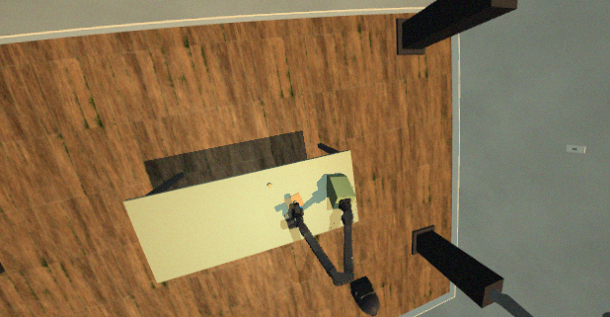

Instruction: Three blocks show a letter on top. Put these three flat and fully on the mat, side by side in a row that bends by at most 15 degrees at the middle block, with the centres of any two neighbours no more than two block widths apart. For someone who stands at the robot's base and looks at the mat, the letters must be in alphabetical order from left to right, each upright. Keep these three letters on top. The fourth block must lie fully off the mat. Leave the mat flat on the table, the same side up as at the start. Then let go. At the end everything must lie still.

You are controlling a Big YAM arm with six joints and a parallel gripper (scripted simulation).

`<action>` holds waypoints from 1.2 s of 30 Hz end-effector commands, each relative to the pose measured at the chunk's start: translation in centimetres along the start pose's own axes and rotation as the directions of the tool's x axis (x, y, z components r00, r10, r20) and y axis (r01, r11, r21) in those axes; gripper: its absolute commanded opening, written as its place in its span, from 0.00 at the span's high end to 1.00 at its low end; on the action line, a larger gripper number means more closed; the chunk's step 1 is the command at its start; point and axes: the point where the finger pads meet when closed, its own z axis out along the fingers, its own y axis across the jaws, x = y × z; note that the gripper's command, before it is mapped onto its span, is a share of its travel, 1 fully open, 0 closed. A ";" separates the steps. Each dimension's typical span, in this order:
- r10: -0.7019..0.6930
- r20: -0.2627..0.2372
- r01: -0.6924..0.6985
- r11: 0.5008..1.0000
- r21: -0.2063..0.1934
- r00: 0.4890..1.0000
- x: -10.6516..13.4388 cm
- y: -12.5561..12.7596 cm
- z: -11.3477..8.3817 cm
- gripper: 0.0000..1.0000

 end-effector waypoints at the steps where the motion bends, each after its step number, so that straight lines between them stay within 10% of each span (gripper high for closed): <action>1: -0.011 0.002 0.011 0.999 -0.040 1.000 0.0 1.5 -1.6 0.43; 36: -0.007 0.001 0.007 0.999 -0.035 1.000 -0.1 1.0 -5.4 0.43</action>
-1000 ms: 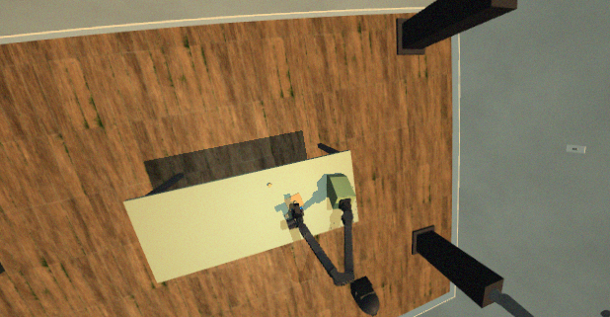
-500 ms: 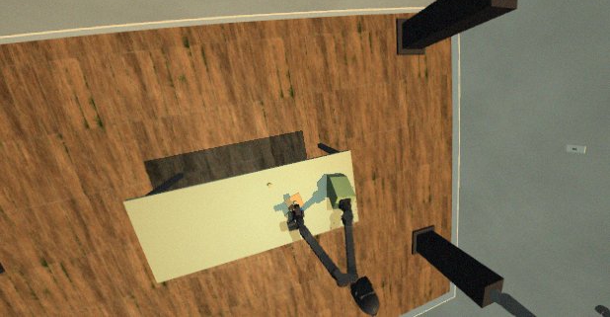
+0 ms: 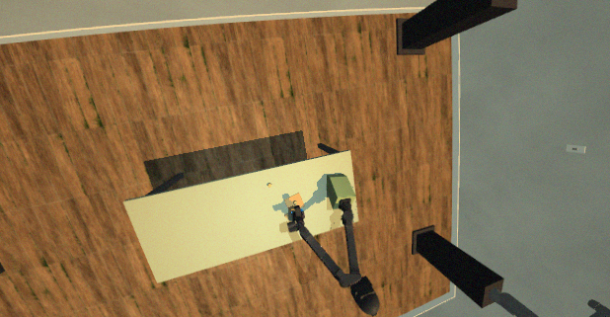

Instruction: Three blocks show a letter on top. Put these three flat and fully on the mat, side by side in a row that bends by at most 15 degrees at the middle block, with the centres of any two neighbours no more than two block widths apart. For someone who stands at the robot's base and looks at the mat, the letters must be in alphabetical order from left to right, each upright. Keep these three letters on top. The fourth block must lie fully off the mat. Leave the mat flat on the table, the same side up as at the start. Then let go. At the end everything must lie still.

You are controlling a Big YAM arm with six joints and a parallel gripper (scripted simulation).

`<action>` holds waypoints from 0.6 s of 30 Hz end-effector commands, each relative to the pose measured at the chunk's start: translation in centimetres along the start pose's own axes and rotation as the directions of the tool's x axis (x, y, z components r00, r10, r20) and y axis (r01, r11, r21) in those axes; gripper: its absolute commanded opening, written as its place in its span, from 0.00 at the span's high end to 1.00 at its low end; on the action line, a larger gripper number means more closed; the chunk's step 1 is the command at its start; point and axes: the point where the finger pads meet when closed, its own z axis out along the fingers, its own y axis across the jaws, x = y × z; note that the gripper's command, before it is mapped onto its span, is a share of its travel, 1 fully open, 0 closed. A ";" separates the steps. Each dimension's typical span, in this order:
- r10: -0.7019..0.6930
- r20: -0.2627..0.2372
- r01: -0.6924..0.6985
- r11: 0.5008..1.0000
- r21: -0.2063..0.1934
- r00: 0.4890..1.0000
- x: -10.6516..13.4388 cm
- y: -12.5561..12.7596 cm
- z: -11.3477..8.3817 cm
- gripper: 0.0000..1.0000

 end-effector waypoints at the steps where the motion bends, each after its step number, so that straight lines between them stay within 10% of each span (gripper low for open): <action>1: 0.000 0.001 0.000 0.999 -0.033 1.000 -0.5 0.9 -1.6 0.43; 18: 0.000 0.001 0.001 0.999 -0.033 1.000 -0.5 0.9 -2.1 0.43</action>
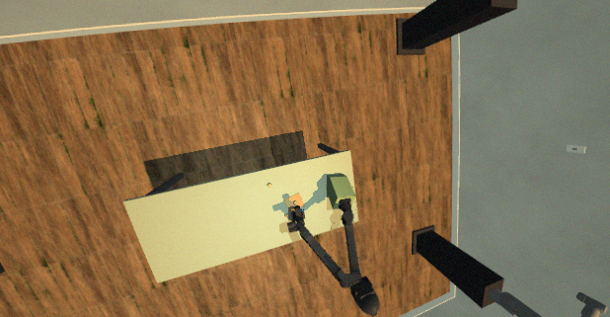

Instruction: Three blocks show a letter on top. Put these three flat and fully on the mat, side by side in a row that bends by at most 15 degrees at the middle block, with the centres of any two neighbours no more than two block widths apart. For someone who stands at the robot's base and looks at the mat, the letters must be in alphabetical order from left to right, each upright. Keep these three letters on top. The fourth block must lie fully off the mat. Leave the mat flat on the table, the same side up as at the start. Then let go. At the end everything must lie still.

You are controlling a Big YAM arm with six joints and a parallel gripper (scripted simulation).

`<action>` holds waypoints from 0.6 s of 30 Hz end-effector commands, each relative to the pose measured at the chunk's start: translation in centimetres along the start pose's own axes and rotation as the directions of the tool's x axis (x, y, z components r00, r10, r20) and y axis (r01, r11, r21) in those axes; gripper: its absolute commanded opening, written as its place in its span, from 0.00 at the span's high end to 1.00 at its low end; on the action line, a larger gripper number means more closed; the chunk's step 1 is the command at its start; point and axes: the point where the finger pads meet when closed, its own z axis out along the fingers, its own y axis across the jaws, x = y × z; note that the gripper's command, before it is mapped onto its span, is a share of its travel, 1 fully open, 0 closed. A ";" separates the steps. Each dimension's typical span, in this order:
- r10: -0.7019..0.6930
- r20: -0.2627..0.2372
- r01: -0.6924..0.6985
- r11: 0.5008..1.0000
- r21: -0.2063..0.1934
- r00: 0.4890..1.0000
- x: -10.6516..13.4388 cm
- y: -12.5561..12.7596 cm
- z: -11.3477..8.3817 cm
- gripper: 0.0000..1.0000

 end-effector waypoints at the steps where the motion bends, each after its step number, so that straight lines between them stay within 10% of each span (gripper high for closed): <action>1: 0.001 0.001 -0.001 0.999 -0.038 1.000 -0.5 1.0 -1.9 0.43; 18: -0.009 0.002 0.009 0.998 -0.056 1.000 -0.3 2.0 -5.9 0.43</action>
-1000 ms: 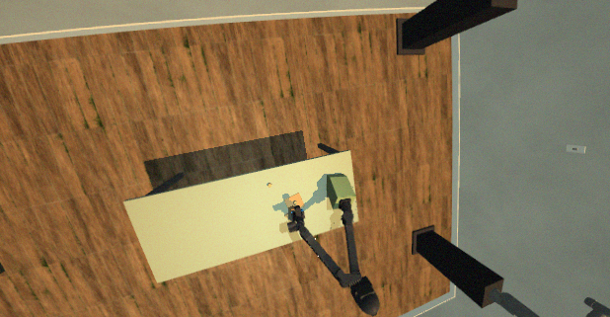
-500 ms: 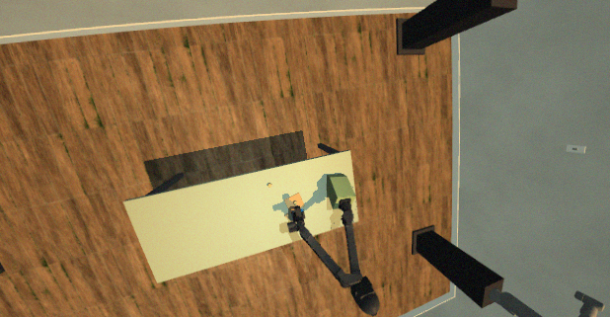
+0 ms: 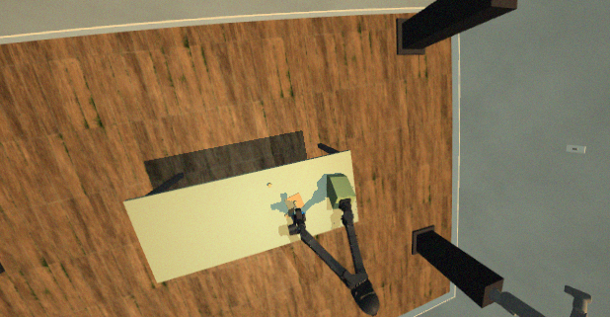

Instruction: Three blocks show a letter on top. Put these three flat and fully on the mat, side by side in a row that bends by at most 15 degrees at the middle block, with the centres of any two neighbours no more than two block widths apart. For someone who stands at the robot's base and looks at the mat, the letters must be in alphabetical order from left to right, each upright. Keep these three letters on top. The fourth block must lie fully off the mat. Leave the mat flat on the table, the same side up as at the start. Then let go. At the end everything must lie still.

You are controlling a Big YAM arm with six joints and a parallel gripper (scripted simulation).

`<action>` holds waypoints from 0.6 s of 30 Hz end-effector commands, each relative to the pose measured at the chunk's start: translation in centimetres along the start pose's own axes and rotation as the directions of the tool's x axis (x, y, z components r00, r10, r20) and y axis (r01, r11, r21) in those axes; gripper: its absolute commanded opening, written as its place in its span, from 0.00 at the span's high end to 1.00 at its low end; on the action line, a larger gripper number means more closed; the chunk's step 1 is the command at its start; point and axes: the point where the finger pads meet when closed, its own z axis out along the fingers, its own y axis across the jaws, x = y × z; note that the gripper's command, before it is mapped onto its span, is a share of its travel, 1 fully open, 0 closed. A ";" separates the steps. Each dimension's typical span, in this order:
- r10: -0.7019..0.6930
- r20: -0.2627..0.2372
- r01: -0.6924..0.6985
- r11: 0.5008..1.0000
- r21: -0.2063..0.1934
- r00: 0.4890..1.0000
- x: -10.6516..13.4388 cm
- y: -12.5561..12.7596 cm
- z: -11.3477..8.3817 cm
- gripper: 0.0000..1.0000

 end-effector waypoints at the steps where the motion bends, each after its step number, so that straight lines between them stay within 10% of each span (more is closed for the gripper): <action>1: -0.015 0.002 0.015 0.999 -0.049 1.000 -0.3 1.9 -2.4 0.43; 8: -0.014 0.002 0.014 0.999 -0.047 1.000 -0.4 1.9 -2.7 0.43; 9: -0.013 0.002 0.013 0.999 -0.045 1.000 -0.5 1.9 -2.5 0.00; 18: -0.013 0.003 0.013 0.999 -0.045 1.000 -0.5 1.9 -2.5 0.00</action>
